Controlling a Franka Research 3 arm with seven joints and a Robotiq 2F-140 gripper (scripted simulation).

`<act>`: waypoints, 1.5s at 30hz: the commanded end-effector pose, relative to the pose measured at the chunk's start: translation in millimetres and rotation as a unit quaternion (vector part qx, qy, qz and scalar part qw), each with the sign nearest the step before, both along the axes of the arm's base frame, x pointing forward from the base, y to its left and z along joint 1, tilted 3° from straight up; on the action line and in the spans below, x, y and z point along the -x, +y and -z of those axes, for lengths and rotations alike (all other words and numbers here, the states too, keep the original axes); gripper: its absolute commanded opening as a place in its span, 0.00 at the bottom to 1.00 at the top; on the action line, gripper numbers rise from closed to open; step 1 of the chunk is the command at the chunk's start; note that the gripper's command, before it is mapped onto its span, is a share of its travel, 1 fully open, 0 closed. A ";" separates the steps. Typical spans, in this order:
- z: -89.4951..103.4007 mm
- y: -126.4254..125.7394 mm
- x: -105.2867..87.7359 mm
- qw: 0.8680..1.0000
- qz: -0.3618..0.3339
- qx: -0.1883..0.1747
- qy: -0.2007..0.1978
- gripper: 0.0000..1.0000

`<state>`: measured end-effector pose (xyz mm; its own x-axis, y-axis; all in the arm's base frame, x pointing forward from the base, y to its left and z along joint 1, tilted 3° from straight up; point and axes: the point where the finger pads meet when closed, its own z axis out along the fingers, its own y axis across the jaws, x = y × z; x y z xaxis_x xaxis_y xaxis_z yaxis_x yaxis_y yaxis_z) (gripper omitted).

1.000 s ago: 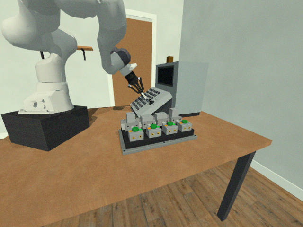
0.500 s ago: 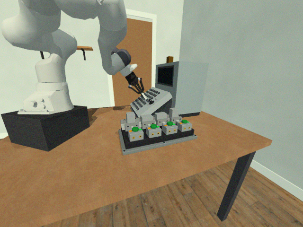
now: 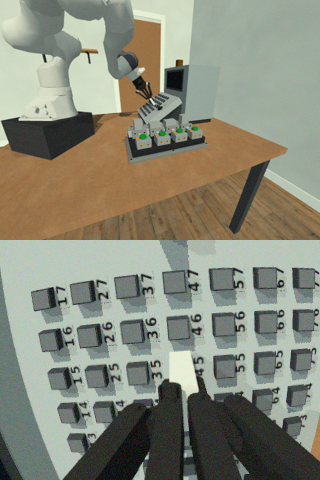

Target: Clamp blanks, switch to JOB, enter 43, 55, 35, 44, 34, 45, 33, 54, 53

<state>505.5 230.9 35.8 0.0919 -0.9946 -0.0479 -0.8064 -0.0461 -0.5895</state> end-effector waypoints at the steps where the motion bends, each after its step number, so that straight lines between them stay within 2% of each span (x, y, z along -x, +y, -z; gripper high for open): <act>1: 0.7 1.7 0.0 1.000 -0.002 -0.001 0.000 0.00; 17: -1.1 1.5 1.2 1.000 -0.002 -0.001 0.000 0.00; 45: -28.4 -1.8 21.0 1.000 -0.002 -0.001 0.000 0.00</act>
